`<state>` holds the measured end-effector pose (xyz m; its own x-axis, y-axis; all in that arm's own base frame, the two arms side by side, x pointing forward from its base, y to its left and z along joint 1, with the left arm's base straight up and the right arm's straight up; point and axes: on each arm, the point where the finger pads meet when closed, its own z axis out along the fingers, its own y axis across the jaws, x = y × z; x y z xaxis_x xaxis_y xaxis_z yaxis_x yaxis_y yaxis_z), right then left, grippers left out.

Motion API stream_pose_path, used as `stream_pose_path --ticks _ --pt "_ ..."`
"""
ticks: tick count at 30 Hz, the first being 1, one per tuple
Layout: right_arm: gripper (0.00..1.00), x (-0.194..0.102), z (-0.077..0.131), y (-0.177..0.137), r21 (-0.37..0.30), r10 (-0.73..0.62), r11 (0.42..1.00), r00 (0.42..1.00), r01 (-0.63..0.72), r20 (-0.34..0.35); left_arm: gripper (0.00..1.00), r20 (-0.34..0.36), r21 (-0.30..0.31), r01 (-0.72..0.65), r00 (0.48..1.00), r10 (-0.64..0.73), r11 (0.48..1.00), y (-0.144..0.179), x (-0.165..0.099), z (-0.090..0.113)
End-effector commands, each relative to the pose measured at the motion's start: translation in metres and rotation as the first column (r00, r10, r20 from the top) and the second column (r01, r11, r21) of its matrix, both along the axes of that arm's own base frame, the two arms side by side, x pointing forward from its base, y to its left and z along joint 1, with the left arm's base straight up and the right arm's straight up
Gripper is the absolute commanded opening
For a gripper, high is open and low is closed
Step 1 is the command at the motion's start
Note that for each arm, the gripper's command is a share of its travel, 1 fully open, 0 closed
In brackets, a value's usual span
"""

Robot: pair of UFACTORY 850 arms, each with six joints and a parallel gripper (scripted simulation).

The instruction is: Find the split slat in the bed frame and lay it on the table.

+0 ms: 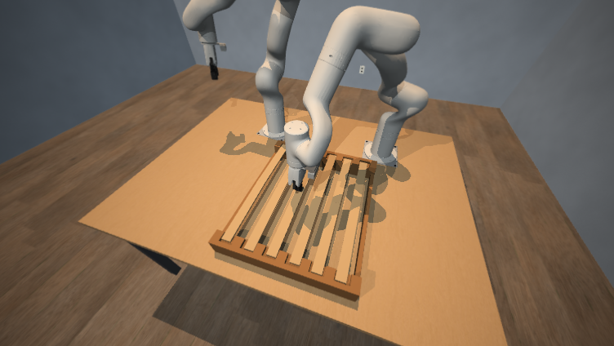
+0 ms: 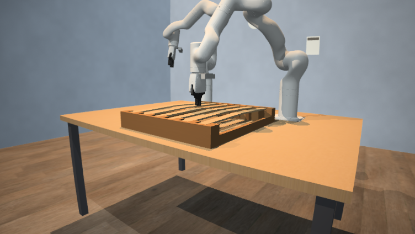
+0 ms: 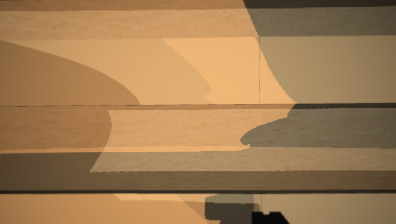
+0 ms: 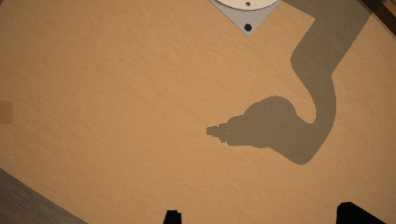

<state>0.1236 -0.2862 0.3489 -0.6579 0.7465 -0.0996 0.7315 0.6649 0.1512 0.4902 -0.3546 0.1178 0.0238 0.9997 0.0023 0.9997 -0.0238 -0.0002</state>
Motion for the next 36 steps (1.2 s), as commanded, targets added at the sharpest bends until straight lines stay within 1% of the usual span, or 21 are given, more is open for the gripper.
stream_pose_path --ticks 1,7,8,24,25,36 --pt "1.0 0.0 0.001 -0.001 -0.002 0.0 1.0 1.0 0.0 0.001 0.0 0.002 -0.001 0.0 1.0 0.0 1.0 -0.001 0.001 0.001" --pt "1.0 0.0 0.001 -0.001 -0.002 0.0 1.0 1.0 0.0 0.001 0.0 0.002 -0.001 0.0 1.0 0.0 1.0 -0.001 0.001 0.001" --pt "1.0 0.0 0.001 -0.001 -0.002 0.0 1.0 1.0 0.0 0.001 0.0 0.002 -0.001 0.0 1.0 0.0 1.0 0.0 0.0 0.034" --pt "1.0 0.0 0.001 -0.001 -0.002 0.0 1.0 1.0 0.0 0.001 0.0 0.002 -0.001 0.0 1.0 0.0 1.0 0.0 0.0 0.034" --pt "1.0 0.0 0.001 -0.001 -0.002 0.0 1.0 1.0 0.0 0.001 0.0 0.002 -0.002 0.0 1.0 0.0 1.0 0.056 0.001 0.053" --pt "1.0 0.0 0.001 -0.001 -0.002 0.0 1.0 1.0 0.0 0.001 0.0 0.002 -0.002 0.0 1.0 0.0 1.0 0.056 0.001 0.053"
